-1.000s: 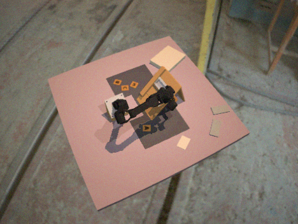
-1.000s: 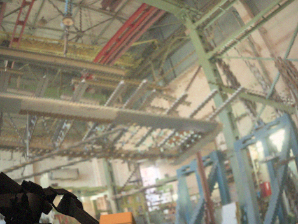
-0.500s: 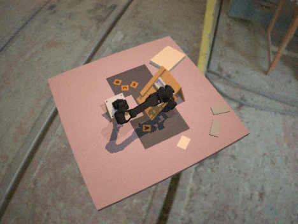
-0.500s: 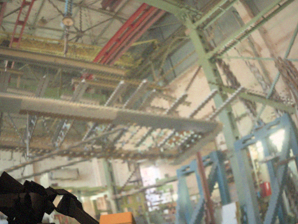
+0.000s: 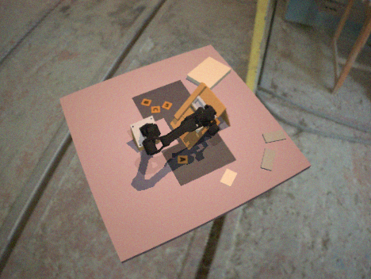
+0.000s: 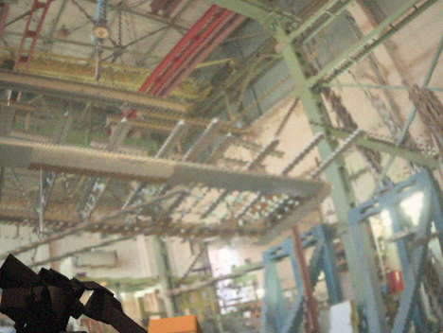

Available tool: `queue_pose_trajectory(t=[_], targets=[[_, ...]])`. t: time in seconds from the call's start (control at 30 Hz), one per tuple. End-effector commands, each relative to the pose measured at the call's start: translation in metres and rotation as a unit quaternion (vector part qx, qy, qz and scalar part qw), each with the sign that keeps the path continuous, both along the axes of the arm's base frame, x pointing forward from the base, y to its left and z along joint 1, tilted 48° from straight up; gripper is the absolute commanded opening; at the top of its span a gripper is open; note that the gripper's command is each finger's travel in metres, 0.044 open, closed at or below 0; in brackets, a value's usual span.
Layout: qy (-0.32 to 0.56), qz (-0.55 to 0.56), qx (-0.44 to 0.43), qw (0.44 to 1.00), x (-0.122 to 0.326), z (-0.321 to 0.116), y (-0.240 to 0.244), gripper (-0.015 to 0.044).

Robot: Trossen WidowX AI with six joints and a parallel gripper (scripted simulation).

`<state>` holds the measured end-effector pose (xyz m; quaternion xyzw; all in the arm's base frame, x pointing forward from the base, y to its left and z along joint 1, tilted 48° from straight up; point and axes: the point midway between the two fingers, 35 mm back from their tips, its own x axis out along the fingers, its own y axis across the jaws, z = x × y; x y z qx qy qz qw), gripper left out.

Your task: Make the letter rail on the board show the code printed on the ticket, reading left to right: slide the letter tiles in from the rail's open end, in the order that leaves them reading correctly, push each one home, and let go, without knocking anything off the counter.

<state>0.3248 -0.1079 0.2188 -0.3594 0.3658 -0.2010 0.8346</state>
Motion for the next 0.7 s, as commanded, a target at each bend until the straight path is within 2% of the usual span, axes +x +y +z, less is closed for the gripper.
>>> queue_pose_trajectory(t=[0.0,0.67], targets=[[0.000,-0.003,0.001,1.000,-0.0004,-0.0035,0.0012,0.0000],[0.000,-0.003,0.001,1.000,0.0005,-0.0111,0.0077,0.0000]])
